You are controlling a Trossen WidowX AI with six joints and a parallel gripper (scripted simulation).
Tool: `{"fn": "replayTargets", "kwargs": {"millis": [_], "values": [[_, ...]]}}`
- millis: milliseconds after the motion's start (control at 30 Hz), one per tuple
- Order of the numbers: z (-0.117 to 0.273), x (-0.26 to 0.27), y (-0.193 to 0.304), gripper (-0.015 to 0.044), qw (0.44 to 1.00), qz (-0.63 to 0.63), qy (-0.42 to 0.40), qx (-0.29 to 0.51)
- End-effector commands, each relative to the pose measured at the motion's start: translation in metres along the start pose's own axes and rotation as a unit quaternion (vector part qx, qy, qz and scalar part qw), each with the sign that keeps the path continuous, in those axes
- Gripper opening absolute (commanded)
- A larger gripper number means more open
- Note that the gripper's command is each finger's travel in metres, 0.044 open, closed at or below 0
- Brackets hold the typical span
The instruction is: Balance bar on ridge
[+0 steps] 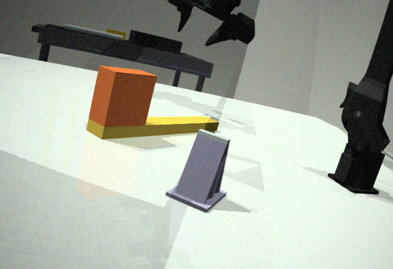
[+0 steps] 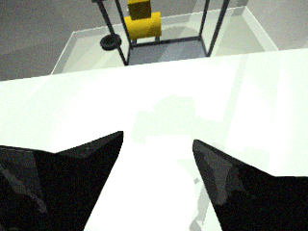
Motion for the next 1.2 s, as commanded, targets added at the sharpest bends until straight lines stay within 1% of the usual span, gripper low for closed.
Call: {"fn": "replayTargets", "kwargs": {"millis": [0,267,567,867,1167], "values": [[0.007,0.018,0.014,0.0315,0.999,-0.038,-0.009,0.038],[0.021,0.040,0.045,0.0315,0.989,-0.104,0.001,0.106],[0.042,0.060,0.080,0.0315,0.969,-0.172,0.034,0.175],[0.068,0.072,0.113,0.0315,0.941,-0.234,0.089,0.227],[0.096,0.078,0.141,0.0315,0.906,-0.296,0.159,0.258]]}}
Point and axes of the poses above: the point midway between the two fingers, 35 mm back from their tips, its own z axis back along the fingers, its own x axis across the jaws, y = z × x, the point moved 2 cm from there along z, back along the fingers, and after that the axes turned 4 degrees about -z, right-handed, at the moved point
